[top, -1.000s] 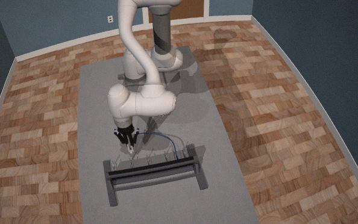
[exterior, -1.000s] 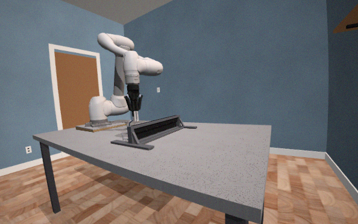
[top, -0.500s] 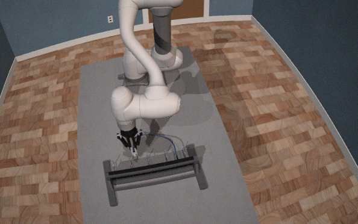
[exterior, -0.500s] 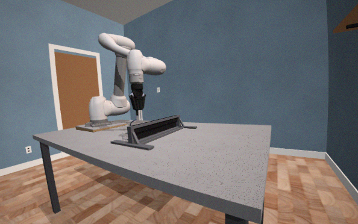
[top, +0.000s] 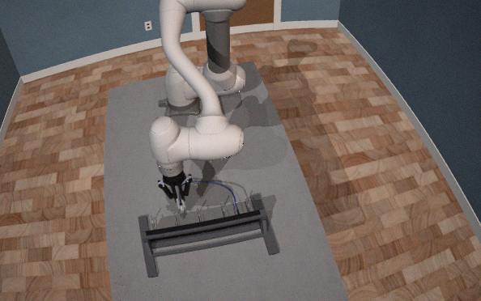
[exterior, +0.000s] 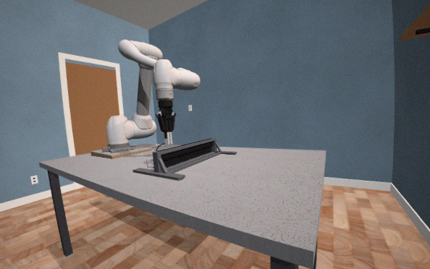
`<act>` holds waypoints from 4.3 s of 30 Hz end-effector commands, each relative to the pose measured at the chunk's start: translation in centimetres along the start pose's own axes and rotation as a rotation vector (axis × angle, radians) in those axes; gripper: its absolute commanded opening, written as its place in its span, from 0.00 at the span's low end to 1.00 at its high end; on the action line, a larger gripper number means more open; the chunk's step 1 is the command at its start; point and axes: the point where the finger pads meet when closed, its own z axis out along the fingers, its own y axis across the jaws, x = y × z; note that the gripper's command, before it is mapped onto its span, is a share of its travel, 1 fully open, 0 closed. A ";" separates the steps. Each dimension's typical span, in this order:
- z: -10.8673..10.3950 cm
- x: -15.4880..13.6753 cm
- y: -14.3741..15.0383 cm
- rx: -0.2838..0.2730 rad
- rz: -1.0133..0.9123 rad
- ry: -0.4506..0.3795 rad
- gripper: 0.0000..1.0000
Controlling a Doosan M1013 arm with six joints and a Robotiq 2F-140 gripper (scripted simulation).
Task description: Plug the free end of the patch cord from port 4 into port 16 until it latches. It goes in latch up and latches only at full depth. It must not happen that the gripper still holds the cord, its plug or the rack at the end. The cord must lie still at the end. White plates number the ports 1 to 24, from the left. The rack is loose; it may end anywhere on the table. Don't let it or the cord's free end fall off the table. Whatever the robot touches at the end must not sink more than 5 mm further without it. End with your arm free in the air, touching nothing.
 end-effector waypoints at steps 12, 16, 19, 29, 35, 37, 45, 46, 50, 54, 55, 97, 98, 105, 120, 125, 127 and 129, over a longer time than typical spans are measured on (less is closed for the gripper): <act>0.0 0.0 0.0 0.000 0.000 0.000 0.00; 0.0 0.0 0.0 0.000 0.000 0.000 0.00; 0.0 0.0 0.0 0.000 0.000 0.000 0.00; 0.0 0.0 0.0 0.000 0.000 0.000 0.00; 0.0 0.0 0.0 0.000 0.000 0.000 0.00; 0.0 0.0 0.0 0.000 0.000 0.000 0.00; 0.3 -0.3 0.0 -0.001 0.001 0.001 0.00; 0.4 -0.4 0.0 -0.001 0.001 0.001 0.00; 0.6 -0.6 0.0 -0.001 0.001 0.001 0.00; 1.0 -1.1 0.0 -0.001 0.001 0.001 0.00; 1.1 -1.2 0.0 -0.001 0.001 0.001 0.00; 2.9 -3.1 -0.1 -0.001 0.001 0.001 0.00; 2.9 -3.2 -0.1 -0.001 0.001 0.001 0.00; 2.9 -3.6 -0.1 -0.001 0.001 0.001 0.00; 2.9 -5.4 -0.1 -0.001 0.001 0.001 0.00; 2.9 -5.7 -0.1 -0.001 0.001 0.001 0.00; 2.9 -5.7 -0.1 -0.001 0.001 0.001 0.00; 2.9 -5.7 -0.1 -0.001 0.001 0.001 0.00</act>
